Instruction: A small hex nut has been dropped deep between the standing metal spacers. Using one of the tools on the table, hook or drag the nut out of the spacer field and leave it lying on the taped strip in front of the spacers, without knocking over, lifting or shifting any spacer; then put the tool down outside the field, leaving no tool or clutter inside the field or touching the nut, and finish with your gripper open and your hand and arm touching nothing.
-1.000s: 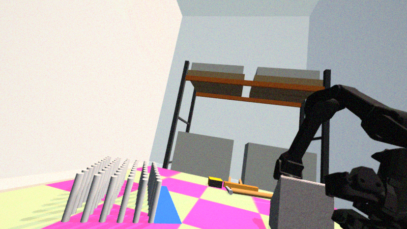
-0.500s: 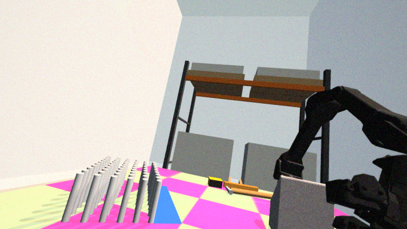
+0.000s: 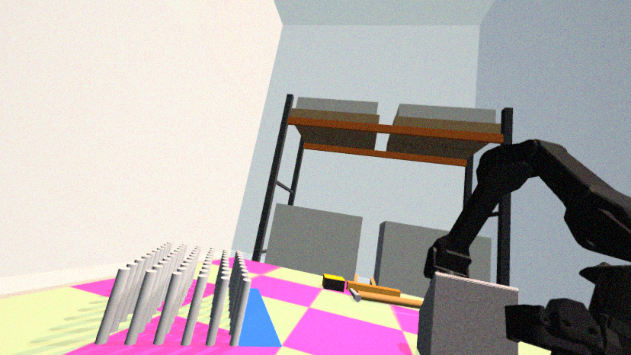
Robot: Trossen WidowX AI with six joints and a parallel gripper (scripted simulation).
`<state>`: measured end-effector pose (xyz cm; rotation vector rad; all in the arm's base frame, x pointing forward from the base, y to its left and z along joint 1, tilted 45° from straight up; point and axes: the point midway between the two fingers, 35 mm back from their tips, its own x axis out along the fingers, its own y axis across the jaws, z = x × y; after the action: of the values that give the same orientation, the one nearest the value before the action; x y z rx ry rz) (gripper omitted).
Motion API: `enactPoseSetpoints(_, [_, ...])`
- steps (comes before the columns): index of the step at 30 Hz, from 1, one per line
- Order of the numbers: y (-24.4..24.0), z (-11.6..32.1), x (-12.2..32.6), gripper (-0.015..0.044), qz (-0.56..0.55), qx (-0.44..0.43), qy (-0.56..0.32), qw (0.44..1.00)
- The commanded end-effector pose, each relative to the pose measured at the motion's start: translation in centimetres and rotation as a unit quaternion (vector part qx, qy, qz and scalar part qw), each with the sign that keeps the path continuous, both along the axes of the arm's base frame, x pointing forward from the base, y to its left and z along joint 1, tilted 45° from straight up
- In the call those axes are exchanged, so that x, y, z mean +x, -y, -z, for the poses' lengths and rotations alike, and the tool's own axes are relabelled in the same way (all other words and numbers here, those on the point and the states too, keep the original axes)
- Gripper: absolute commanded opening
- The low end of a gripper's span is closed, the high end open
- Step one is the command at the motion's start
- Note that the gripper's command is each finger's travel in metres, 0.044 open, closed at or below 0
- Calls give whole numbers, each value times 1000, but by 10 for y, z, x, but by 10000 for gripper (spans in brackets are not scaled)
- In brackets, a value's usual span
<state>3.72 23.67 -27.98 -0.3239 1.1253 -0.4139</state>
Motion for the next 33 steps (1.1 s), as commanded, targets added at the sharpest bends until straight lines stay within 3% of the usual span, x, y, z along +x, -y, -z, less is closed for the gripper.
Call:
enactPoseSetpoints(1, [7, 5, -1, 280, 2, -3, -1, 1000])
enactPoseSetpoints(19, [26, 24, -3, 280, 2, -4, -1, 1000])
enactPoseSetpoints(21, [26, 24, -3, 228, 2, -4, -1, 1000])
enactPoseSetpoints(32, [26, 24, -3, 154, 2, -4, -1, 1000])
enactPoseSetpoints(33, [25, 24, -3, 128, 2, -4, -1, 1000])
